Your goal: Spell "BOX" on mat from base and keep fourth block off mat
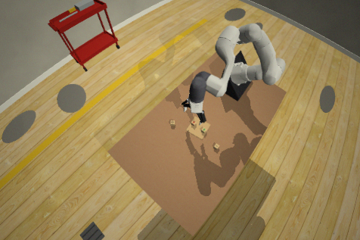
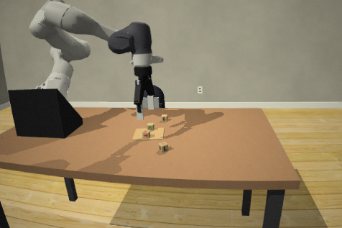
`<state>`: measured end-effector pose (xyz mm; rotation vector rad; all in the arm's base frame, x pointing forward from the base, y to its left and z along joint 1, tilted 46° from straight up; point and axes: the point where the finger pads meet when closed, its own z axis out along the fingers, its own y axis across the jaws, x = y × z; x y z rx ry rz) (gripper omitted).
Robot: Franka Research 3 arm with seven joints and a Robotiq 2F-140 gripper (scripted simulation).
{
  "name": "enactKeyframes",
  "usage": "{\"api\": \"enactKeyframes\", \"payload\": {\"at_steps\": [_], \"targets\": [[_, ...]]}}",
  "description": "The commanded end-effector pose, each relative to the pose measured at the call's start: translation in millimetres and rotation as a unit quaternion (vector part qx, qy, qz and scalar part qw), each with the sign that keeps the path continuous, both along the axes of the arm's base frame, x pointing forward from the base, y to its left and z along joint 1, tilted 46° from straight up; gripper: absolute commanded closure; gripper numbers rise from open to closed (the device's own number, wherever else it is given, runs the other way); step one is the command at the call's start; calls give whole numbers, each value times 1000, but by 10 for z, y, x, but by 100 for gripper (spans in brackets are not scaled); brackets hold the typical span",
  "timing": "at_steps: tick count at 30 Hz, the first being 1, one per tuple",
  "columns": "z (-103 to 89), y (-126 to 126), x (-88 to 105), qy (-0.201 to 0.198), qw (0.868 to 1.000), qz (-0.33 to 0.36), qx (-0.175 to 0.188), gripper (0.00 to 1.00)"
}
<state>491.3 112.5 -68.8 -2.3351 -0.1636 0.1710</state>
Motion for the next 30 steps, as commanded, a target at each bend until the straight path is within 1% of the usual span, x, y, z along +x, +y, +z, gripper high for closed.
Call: {"api": "enactKeyframes", "payload": {"at_steps": [1,2,3,10,17,19,20,30], "targets": [[-2,1,43,42,998,-44,-6,0],[-2,1,43,42,998,-44,-6,0],[-15,-9,68,56,997,-59,-9,0],[-53,-36,134,95,990,-99,-17,0],[-91,-64,199,133,981,-138,-24,0],[-91,-64,199,133,981,-138,-24,0],[-106,-74,222,148,977,-152,-27,0],[-163,-115,311,203,956,-207,-39,0]]}}
